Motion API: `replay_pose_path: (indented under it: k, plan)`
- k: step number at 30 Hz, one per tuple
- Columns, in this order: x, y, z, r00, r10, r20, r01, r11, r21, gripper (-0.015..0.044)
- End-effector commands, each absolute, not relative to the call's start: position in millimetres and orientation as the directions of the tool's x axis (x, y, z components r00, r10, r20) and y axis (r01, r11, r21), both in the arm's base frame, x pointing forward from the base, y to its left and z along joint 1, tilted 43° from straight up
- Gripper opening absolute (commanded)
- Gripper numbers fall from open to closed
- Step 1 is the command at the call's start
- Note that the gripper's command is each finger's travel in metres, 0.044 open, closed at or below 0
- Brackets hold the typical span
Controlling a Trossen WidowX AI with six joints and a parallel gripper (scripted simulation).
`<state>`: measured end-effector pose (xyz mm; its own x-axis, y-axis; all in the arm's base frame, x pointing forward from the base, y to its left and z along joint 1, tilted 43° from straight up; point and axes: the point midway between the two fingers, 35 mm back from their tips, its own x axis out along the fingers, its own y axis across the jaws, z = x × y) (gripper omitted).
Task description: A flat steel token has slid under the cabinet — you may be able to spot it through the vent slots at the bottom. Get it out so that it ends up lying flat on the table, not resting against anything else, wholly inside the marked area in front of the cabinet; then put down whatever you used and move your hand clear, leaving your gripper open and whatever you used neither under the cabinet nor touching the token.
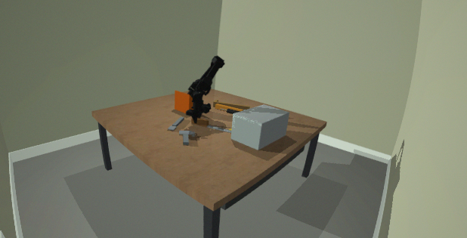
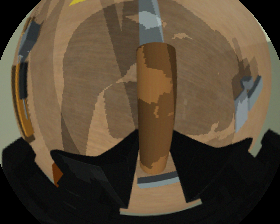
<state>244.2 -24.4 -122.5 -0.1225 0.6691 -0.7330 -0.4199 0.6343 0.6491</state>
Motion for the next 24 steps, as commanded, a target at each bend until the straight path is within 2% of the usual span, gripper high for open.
replay_pose_path:
  k: [1,24]
  plan:
    - [247,-31,-125,-0.118,0.664,-0.738,-0.425,0.638,0.642,0.0]
    - [251,-50,-142,-0.118,0.664,-0.739,-0.439,0.632,0.638,0.0]
